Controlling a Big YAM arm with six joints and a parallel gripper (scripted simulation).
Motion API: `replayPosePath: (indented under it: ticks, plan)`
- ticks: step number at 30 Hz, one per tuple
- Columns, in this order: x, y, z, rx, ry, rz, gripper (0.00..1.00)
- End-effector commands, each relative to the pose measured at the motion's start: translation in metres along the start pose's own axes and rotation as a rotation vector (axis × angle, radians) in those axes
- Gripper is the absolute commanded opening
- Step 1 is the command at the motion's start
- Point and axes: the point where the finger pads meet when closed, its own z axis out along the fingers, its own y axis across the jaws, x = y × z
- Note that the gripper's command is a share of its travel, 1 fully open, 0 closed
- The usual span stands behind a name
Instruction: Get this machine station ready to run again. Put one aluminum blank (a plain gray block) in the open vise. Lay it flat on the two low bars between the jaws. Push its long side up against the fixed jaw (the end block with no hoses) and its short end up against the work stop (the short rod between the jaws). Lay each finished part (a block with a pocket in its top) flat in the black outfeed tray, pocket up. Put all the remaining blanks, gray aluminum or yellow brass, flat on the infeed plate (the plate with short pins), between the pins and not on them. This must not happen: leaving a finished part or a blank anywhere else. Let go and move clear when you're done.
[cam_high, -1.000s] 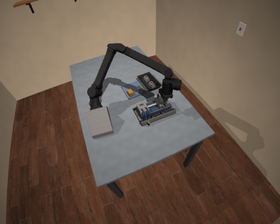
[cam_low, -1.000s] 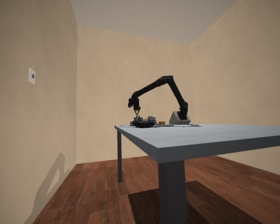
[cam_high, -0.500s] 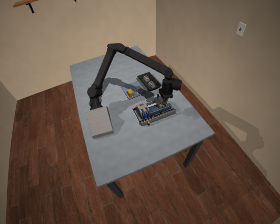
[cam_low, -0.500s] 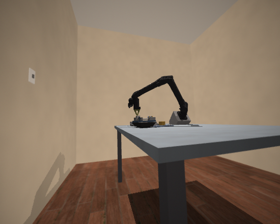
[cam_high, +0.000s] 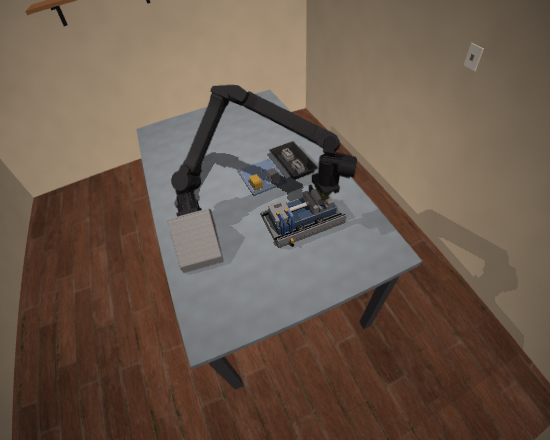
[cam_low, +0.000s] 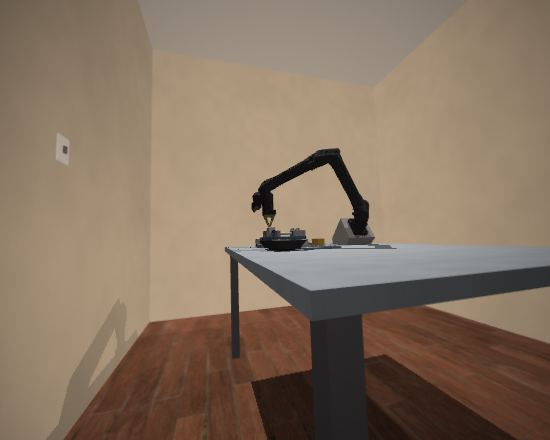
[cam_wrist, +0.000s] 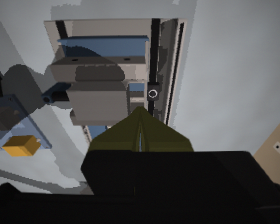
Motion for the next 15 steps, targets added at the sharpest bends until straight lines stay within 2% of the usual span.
replayPosePath:
  ticks: [1,15]
  plan:
    - [-0.0019,0.0023,0.0172,-0.009,0.022,-0.007,0.00]
    - [-0.0033,0.0028,0.0166,-0.009,0.021,-0.007,0.00]
